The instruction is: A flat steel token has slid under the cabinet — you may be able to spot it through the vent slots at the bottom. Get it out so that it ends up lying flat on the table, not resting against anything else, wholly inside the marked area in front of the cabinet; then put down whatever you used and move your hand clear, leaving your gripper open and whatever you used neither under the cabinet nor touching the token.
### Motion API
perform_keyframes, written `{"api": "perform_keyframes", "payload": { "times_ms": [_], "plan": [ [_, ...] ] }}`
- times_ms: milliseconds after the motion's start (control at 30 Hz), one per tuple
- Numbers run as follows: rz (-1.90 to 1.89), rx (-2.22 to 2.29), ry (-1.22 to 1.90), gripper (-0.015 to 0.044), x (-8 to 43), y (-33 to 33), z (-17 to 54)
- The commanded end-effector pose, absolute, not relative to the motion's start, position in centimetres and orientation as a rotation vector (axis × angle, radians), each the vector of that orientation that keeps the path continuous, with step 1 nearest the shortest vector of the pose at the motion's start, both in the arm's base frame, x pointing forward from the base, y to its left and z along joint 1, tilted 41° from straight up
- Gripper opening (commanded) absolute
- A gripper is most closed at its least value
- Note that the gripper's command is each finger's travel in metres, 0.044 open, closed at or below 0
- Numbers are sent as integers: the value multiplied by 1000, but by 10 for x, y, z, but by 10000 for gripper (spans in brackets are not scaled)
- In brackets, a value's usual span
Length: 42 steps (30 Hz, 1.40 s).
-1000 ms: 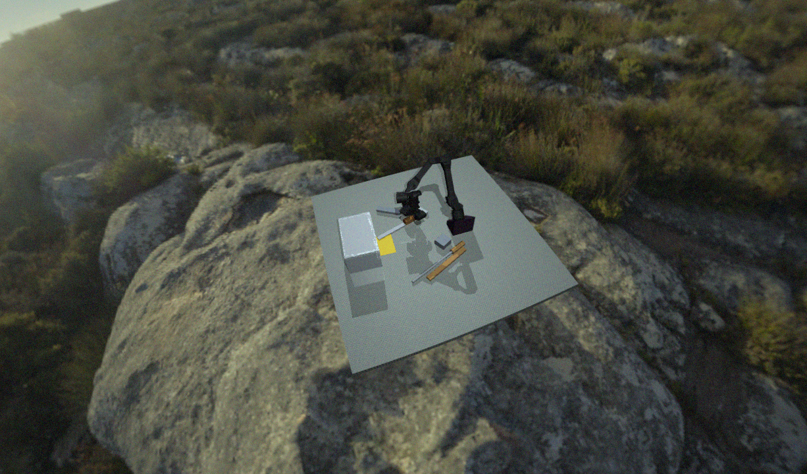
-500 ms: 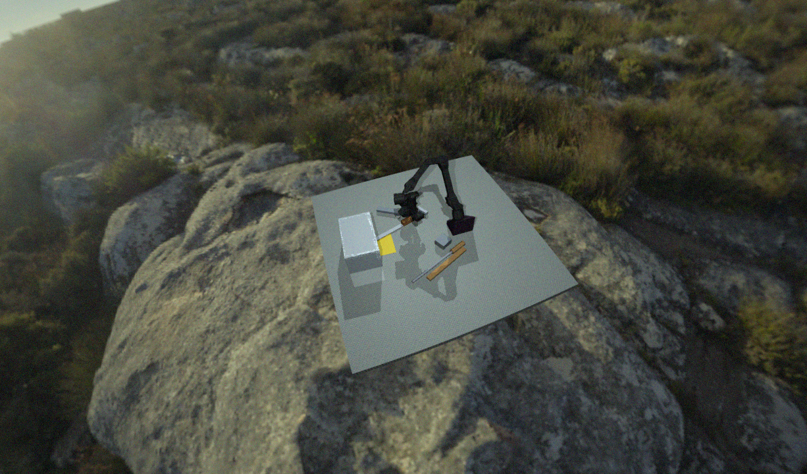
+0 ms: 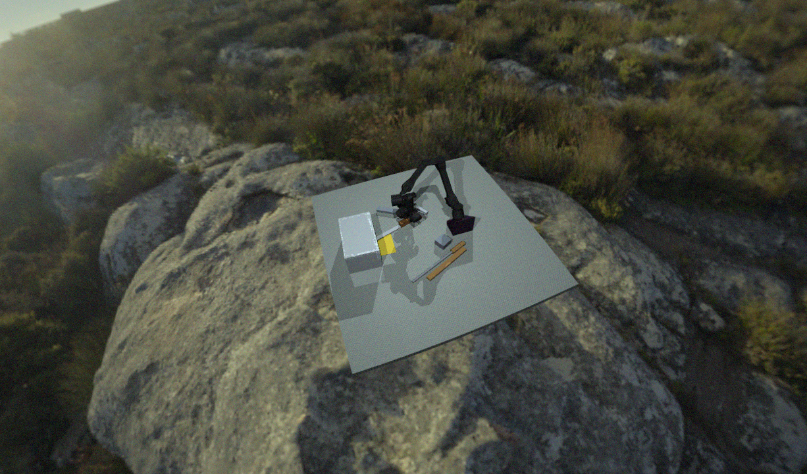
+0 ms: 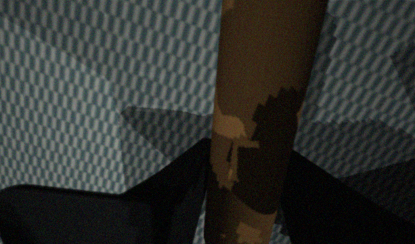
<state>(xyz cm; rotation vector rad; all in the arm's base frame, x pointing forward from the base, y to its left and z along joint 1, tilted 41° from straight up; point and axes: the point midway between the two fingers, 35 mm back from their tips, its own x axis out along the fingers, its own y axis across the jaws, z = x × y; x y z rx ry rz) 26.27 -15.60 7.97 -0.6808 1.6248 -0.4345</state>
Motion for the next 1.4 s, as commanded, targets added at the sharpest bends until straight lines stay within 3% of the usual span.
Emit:
{"api": "perform_keyframes", "payload": {
  "times_ms": [0,1367],
  "plan": [
    [-440,-679,1624,0,270,-156,79],
    [-442,-678,1621,0,318,-151,72]
  ]
}}
